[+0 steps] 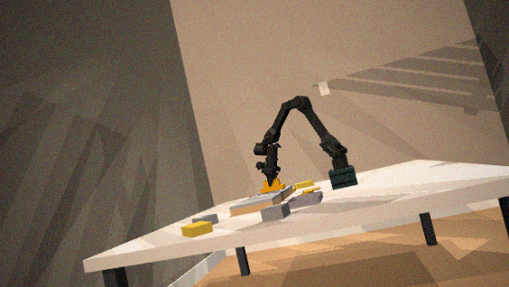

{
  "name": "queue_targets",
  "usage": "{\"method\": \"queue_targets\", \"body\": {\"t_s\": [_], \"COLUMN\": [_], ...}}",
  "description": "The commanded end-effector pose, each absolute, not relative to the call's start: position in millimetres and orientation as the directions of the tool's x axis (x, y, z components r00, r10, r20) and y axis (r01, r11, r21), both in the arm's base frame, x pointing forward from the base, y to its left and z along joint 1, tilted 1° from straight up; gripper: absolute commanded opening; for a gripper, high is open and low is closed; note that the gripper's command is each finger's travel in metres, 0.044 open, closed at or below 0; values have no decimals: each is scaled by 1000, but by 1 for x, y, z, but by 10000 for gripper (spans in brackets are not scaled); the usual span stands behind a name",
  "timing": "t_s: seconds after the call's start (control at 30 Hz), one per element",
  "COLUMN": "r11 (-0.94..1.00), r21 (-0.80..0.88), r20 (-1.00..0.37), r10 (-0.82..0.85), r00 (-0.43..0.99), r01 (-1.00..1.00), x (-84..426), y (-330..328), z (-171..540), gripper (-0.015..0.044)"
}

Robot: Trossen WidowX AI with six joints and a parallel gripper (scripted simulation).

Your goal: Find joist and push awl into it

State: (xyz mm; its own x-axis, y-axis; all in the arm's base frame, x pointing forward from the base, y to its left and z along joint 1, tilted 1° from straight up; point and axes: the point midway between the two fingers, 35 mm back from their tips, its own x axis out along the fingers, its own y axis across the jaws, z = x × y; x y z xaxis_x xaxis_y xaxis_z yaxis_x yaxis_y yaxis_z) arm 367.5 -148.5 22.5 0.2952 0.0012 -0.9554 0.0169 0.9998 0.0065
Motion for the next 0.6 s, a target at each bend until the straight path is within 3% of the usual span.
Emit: {"method": "queue_targets", "body": {"t_s": [0.0,0.57], "r11": [1000,1000], "r21": [12,17], "r20": [-955,-955], "r10": [8,13], "r00": [295,295], "r01": [11,11], "x": [367,367], "y": [-129,-72], "z": [23,24], "gripper": [0,0]}}
